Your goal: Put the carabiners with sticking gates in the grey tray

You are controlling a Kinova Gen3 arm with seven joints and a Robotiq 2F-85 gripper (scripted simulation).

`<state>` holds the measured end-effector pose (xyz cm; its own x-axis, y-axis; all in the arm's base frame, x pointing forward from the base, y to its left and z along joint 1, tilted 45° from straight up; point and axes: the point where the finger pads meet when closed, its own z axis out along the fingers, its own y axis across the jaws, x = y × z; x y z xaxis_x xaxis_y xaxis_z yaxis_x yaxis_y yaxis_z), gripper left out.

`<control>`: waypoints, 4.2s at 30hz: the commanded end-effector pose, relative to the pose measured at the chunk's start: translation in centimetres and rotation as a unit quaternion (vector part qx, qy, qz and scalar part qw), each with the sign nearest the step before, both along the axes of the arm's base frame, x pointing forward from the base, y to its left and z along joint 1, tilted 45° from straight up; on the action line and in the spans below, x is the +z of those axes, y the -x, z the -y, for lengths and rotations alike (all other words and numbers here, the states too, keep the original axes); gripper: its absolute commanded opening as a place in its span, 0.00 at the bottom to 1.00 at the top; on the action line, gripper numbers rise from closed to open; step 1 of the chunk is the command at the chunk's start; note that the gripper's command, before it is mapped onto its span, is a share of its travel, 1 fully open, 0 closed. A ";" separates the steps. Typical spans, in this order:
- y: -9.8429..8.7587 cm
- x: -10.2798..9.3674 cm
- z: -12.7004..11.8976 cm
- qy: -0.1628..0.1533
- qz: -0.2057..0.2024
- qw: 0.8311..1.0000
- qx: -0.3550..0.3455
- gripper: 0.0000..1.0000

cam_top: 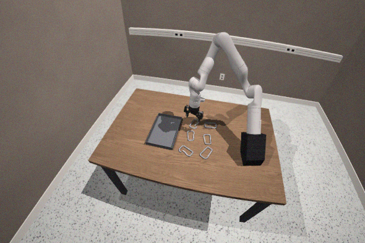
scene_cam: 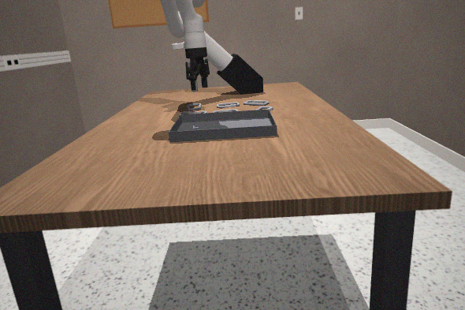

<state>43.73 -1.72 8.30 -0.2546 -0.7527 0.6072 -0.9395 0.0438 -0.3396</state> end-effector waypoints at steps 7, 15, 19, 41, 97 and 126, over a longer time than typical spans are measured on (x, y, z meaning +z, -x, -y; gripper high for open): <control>0.2 -0.6 1.0 0.007 -0.005 1.000 -0.006 1.00; -0.9 -4.2 4.3 0.006 -0.004 1.000 -0.005 1.00; -0.9 -4.2 4.3 0.006 -0.004 1.000 -0.005 1.00; -1.4 -5.8 5.8 0.006 -0.005 1.000 -0.006 1.00; -1.5 -6.0 6.0 0.006 -0.005 1.000 -0.005 0.00; -1.5 -6.0 6.0 0.006 -0.005 1.000 -0.005 0.00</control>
